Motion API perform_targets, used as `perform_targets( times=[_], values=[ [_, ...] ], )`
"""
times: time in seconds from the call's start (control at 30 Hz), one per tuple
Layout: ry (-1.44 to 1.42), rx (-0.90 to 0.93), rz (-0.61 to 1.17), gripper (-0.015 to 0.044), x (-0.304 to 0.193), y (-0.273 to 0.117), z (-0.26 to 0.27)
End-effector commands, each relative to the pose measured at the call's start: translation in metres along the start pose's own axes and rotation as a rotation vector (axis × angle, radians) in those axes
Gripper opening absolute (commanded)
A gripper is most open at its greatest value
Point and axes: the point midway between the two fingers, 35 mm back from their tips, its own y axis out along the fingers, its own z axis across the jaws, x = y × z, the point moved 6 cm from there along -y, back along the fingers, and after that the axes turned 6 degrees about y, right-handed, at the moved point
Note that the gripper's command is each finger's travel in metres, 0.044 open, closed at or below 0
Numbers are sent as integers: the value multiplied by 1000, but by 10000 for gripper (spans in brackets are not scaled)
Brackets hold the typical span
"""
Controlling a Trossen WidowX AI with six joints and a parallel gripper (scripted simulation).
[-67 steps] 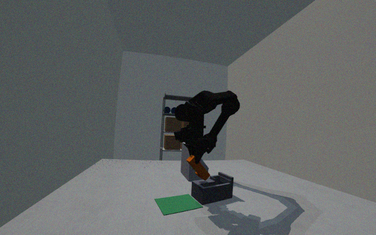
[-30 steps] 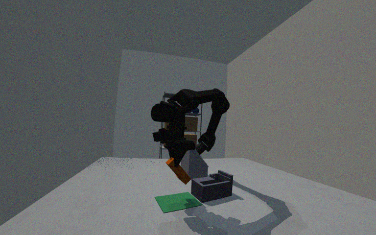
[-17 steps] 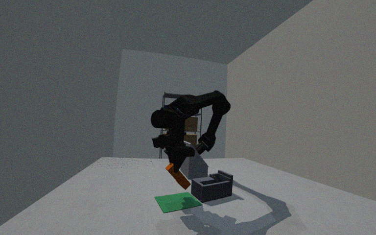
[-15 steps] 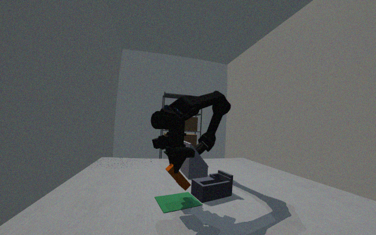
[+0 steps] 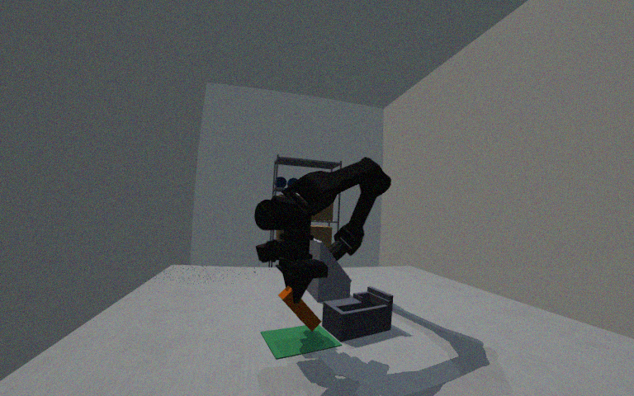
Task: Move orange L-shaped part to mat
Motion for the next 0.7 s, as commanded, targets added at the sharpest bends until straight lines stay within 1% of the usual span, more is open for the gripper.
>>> perform_targets(
  times=[0.0,0.23,0.67],
  values=[
    [9,3,9,0,-1,9,-2],
    [9,3,10,0,-1,19,-2],
    [9,3,10,0,-1,19,-2]
  ],
)
